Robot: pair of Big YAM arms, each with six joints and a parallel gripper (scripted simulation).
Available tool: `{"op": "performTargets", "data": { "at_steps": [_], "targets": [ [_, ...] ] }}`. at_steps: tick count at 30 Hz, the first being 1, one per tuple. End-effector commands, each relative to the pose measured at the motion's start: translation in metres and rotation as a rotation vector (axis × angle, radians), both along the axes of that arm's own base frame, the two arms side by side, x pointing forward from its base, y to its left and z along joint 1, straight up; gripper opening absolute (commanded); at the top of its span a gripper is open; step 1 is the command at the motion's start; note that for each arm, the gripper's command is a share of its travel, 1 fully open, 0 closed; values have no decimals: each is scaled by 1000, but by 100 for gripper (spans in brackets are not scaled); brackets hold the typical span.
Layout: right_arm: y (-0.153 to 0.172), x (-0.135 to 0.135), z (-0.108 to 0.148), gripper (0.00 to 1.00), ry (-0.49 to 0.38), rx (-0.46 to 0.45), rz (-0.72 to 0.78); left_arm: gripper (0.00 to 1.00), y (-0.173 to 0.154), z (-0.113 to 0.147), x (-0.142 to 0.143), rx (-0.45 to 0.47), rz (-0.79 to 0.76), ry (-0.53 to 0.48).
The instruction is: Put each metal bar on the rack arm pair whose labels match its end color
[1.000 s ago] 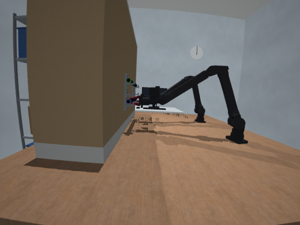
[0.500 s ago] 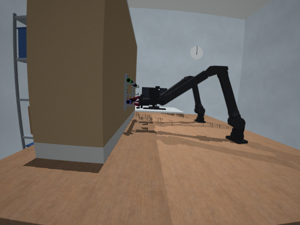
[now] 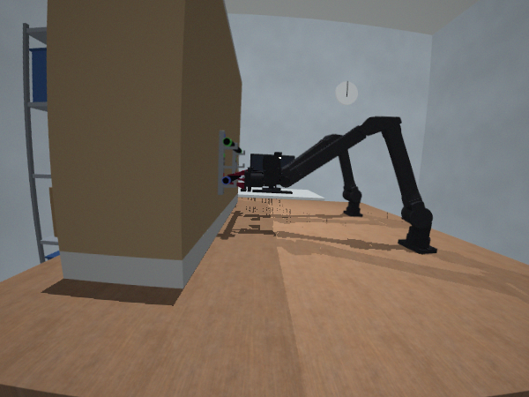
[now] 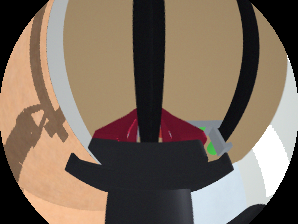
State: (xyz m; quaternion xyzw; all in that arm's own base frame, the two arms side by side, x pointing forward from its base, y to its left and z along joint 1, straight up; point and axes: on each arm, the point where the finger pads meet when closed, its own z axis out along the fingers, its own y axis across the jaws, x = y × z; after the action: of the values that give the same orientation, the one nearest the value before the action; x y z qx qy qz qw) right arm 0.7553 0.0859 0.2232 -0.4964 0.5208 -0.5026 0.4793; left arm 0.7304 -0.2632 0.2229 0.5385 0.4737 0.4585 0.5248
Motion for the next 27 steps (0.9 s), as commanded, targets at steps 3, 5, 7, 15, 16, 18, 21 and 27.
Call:
{"op": "performTargets", "data": {
  "at_steps": [3,5,7,15,16,18,21,27],
  "targets": [
    [-7,9,33,0,-79,26,-10,0,5,28,8,-32,11,-67],
    [-7,9,32,0,-79,26,-10,0,5,27,8,-32,11,-67],
    [-7,8,31,0,-79,26,-10,0,5,26,7,-32,11,-67],
    [-7,6,27,0,-79,26,-10,0,5,23,5,-32,11,-67],
    [-7,6,27,0,-79,26,-10,0,5,22,5,-32,11,-67],
    [-7,6,27,0,-79,26,-10,0,5,22,5,-32,11,-67],
    [-7,5,25,0,-79,26,-10,0,5,21,4,-32,11,-67],
    [-7,4,22,0,-79,26,-10,0,5,18,3,-32,11,-67]
  ]
}}
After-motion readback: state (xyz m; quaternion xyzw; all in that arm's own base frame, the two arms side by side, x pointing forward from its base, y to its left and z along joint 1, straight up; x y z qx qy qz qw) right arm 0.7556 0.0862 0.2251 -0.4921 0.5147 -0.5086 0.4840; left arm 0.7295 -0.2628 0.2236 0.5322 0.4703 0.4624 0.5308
